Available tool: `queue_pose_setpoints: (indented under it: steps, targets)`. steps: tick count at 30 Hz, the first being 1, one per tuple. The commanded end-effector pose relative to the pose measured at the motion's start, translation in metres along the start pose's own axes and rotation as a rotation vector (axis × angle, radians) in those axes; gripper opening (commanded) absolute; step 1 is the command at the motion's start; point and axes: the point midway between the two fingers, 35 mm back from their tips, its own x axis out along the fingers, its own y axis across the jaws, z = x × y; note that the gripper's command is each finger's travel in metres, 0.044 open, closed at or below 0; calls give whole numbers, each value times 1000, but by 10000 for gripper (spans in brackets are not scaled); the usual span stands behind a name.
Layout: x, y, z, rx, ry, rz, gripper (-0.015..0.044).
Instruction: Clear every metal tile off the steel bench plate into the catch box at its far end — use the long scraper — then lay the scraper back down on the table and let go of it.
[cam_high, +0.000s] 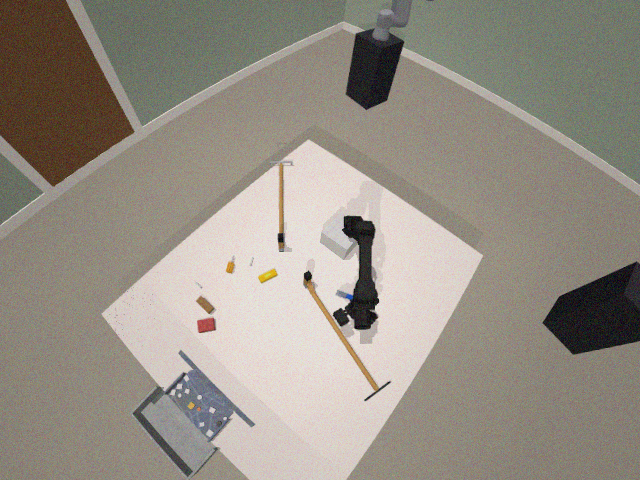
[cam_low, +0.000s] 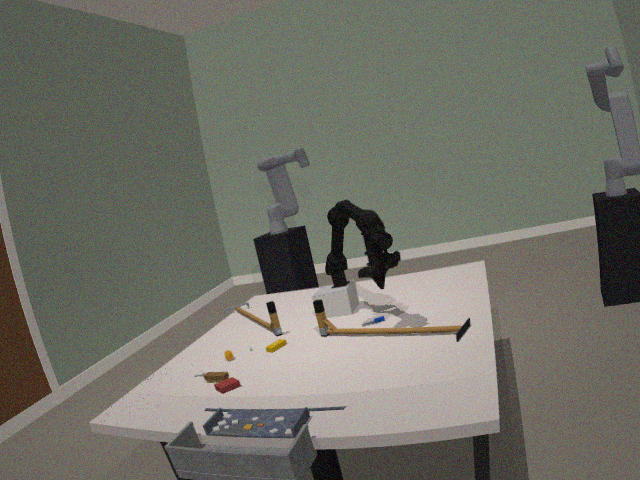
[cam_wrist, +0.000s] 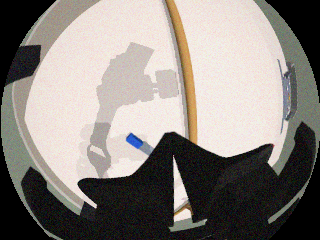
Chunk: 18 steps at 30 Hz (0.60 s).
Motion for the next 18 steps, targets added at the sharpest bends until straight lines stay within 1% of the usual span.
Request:
queue_pose_setpoints:
  steps: [1,18]
  targets:
    - [14,0,1,-8,10,1,0]
    - [58,-3,4,-8,10,0,0]
